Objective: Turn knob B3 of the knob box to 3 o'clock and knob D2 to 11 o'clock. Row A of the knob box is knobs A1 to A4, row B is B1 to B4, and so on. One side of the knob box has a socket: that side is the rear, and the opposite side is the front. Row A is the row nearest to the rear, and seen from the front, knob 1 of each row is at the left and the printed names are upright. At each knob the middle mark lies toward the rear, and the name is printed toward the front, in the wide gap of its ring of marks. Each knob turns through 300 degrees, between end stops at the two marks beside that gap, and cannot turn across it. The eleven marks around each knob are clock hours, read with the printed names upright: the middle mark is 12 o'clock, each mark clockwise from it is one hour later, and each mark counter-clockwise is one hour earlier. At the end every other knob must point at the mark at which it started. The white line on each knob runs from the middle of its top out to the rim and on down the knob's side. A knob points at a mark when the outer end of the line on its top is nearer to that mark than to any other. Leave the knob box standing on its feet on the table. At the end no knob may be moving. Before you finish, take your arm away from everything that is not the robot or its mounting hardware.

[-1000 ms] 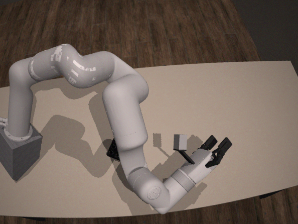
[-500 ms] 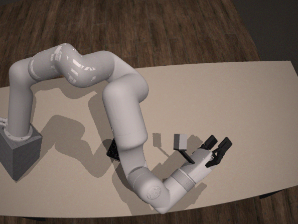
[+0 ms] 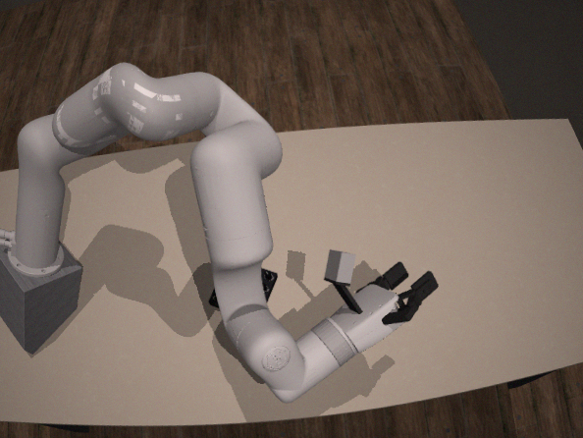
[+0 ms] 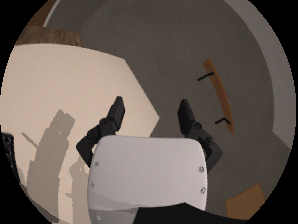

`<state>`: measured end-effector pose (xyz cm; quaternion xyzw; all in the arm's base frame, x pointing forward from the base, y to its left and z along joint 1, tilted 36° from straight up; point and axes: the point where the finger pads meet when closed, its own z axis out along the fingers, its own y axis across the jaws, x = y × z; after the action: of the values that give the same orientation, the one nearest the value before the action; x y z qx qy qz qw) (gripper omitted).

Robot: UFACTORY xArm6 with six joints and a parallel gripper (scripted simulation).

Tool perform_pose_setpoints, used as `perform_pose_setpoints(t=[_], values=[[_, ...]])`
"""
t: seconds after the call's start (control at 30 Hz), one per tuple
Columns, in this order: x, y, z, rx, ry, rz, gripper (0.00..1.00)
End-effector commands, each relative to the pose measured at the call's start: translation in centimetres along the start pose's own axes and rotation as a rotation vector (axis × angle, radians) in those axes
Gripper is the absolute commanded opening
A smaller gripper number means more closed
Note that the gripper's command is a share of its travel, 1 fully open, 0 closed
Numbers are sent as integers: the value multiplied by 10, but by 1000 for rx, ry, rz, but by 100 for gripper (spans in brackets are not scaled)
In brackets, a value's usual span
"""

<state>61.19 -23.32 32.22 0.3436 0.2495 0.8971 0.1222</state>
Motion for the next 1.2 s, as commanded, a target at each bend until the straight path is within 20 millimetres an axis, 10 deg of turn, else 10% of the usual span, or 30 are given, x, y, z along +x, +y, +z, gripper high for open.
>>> perform_pose_setpoints(t=[0.0,1.17], values=[[8,-14,-13,-11,-125,88,100],[48,-108,-97,-62,-809,625,100]])
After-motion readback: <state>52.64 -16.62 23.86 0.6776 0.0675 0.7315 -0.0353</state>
